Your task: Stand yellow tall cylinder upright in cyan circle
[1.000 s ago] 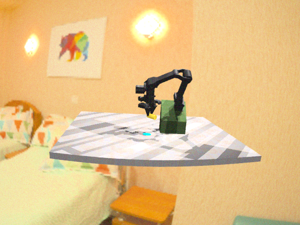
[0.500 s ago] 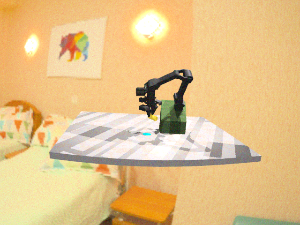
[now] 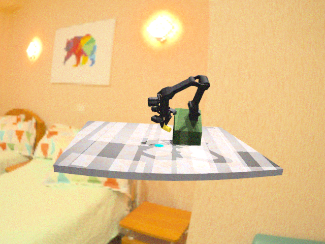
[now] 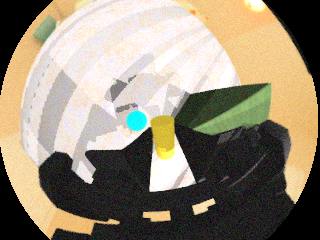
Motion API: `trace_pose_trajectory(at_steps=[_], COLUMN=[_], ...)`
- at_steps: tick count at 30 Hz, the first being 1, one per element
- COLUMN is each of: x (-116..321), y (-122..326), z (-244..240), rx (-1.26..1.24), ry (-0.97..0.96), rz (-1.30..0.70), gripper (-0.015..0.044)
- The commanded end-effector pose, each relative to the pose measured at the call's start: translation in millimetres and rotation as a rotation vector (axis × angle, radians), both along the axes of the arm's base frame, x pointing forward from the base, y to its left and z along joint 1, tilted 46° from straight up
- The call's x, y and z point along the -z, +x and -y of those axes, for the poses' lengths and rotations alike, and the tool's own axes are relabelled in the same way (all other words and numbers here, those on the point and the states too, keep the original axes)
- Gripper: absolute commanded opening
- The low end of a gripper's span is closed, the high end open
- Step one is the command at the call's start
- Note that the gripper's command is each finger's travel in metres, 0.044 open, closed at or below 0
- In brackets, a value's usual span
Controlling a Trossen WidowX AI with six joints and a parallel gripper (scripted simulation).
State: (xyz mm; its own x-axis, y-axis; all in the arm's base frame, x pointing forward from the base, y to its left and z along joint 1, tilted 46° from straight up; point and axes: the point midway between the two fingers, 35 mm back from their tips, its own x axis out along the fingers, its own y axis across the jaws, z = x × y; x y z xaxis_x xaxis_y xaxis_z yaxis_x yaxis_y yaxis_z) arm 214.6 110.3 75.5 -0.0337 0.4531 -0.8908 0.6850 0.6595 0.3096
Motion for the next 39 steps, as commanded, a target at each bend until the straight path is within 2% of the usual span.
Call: trace_pose_trajectory(at_steps=[1,39], x=[1,13], y=[-1,-9], z=[1,2], rx=[0.009,0.073], ry=[-0.027,-0.280], rz=[0.002,0.055], gripper=[0.0105,0.0105])
